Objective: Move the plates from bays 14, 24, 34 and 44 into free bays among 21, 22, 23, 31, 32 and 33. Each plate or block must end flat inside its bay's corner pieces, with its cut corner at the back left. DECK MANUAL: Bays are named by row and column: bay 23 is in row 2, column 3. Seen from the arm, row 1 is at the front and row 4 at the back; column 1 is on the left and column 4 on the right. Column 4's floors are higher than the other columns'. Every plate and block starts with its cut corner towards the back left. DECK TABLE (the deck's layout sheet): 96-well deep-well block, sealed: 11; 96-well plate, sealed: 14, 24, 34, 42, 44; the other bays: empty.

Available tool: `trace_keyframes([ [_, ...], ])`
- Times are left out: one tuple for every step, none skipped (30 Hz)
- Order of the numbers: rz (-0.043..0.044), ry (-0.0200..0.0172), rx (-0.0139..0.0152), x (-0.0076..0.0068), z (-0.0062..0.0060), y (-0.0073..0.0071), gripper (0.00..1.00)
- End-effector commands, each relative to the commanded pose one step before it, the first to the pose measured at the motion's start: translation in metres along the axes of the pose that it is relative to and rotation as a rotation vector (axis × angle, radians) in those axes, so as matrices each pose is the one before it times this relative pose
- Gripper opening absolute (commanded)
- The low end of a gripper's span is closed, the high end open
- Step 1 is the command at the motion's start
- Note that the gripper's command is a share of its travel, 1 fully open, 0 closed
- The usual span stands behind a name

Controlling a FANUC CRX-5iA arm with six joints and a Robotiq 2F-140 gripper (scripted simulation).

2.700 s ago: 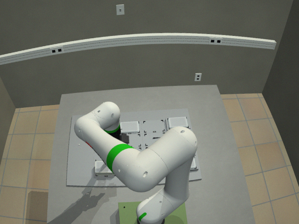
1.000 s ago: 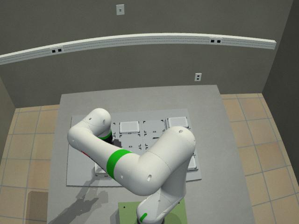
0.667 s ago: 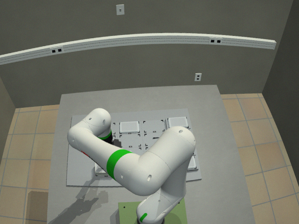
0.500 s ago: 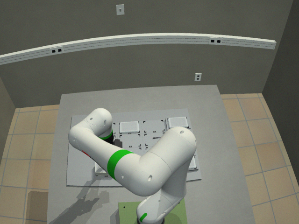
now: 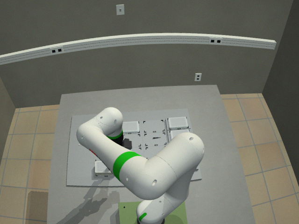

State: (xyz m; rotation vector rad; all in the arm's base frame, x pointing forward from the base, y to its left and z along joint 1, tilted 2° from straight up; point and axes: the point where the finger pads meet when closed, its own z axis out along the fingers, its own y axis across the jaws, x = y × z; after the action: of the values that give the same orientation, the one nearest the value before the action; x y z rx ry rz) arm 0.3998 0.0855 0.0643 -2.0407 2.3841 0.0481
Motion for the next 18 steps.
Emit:
trace_keyframes([
  [-0.00060, -0.00109, 0.00156, 0.01779, -0.00142, -0.00086, 1.00],
  [0.00000, 0.00001, 0.00000, 0.00400, -0.00012, 0.00000, 1.00],
  [0.00000, 0.00001, 0.00000, 0.00400, -0.00012, 0.00000, 1.00],
  [0.00000, 0.00001, 0.00000, 0.00400, -0.00012, 0.00000, 1.00],
  [0.00000, 0.00000, 0.00000, 0.00000, 0.00000, 0.00000, 1.00],
  [0.00000, 0.00000, 0.00000, 0.00000, 0.00000, 0.00000, 1.00],
  [0.00000, 0.00001, -0.00001, 0.00401, -0.00012, -0.00001, 1.00],
  [0.00000, 0.00001, 0.00000, 0.00400, -0.00012, 0.00000, 1.00],
  [0.00000, 0.00001, 0.00000, 0.00400, -0.00012, 0.00000, 1.00],
  [0.00000, 0.00001, 0.00000, 0.00400, -0.00012, 0.00000, 1.00],
  [0.00000, 0.00001, 0.00000, 0.00400, -0.00012, 0.00000, 1.00],
  [0.00000, 0.00001, 0.00000, 0.00400, -0.00012, 0.00000, 1.00],
  [0.00000, 0.00001, 0.00000, 0.00400, -0.00012, 0.00000, 1.00],
  [0.00000, 0.00001, 0.00000, 0.00400, -0.00012, 0.00000, 1.00],
  [0.00000, 0.00001, 0.00000, 0.00400, -0.00012, 0.00000, 1.00],
  [0.00000, 0.00001, 0.00000, 0.00400, -0.00012, 0.00000, 1.00],
  [0.00000, 0.00001, 0.00000, 0.00400, -0.00012, 0.00000, 1.00],
  [0.00000, 0.00001, 0.00000, 0.00400, -0.00012, 0.00000, 1.00],
])
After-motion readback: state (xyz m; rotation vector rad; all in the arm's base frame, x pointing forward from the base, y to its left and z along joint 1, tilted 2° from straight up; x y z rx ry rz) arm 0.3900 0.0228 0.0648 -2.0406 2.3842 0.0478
